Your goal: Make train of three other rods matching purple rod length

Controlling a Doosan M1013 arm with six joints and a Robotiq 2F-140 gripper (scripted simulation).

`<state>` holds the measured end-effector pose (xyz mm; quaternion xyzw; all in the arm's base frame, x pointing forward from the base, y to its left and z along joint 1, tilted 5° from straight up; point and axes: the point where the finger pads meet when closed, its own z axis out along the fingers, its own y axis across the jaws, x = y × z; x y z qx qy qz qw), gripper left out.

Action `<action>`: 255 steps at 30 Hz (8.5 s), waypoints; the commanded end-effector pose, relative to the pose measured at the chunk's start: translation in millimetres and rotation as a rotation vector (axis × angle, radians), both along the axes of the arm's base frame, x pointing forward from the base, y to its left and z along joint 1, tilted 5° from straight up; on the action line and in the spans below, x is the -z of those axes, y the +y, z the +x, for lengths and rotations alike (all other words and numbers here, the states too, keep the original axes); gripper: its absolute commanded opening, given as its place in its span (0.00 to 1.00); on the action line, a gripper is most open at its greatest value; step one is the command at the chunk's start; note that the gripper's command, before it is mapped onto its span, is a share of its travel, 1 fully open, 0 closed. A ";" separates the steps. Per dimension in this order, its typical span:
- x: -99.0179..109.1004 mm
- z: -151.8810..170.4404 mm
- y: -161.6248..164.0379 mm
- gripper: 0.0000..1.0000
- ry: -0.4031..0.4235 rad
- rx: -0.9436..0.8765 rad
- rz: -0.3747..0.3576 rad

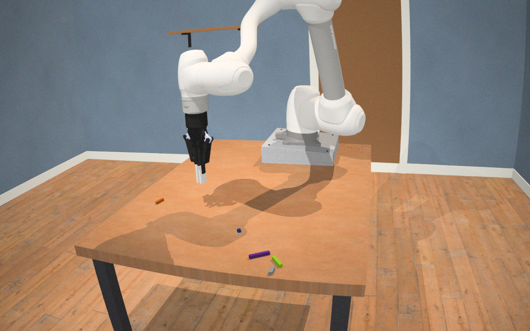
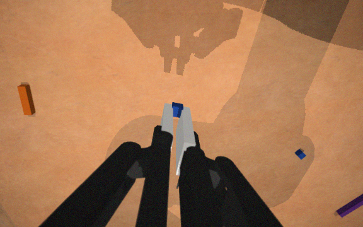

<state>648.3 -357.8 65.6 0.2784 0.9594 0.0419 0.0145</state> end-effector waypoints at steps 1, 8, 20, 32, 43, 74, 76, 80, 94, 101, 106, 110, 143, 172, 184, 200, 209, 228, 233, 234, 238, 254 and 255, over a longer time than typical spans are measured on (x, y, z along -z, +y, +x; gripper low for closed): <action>-3.0 38.1 17.5 0.12 0.017 0.106 0.000; -6.8 87.1 48.1 0.12 0.027 0.242 0.006; -13.1 177.7 124.6 0.12 0.045 0.511 0.019; -13.4 182.1 129.0 0.12 0.046 0.525 0.020; -8.4 182.4 129.3 0.12 0.046 0.525 0.020; 73.8 187.4 133.5 0.12 0.046 0.525 0.020; 73.8 187.4 133.5 0.12 0.046 0.525 0.020; 73.8 187.4 133.5 0.12 0.046 0.525 0.020; 73.8 187.4 133.5 0.12 0.046 0.525 0.020; 73.8 187.4 133.5 0.12 0.046 0.525 0.020; 73.8 187.4 133.5 0.12 0.046 0.525 0.020; 73.8 187.4 133.5 0.12 0.046 0.525 0.020; 85.5 187.9 134.3 0.12 0.046 0.525 0.020; 85.5 187.9 134.3 0.15 0.046 0.525 0.020; 85.5 187.9 134.3 0.21 0.046 0.525 0.020; 82.6 187.8 134.1 0.23 0.046 0.525 0.020; 48.4 186.4 131.8 0.23 0.046 0.525 0.020; -4.2 184.2 128.2 1.00 0.046 0.525 0.020; -4.2 184.2 128.2 1.00 0.046 0.525 0.020; -4.2 184.2 128.2 1.00 0.046 0.525 0.020; -4.2 184.2 128.2 1.00 0.046 0.525 0.020; 0.9 168.7 94.1 1.00 0.042 0.462 0.016; 2.7 162.9 82.0 1.00 0.041 0.440 0.015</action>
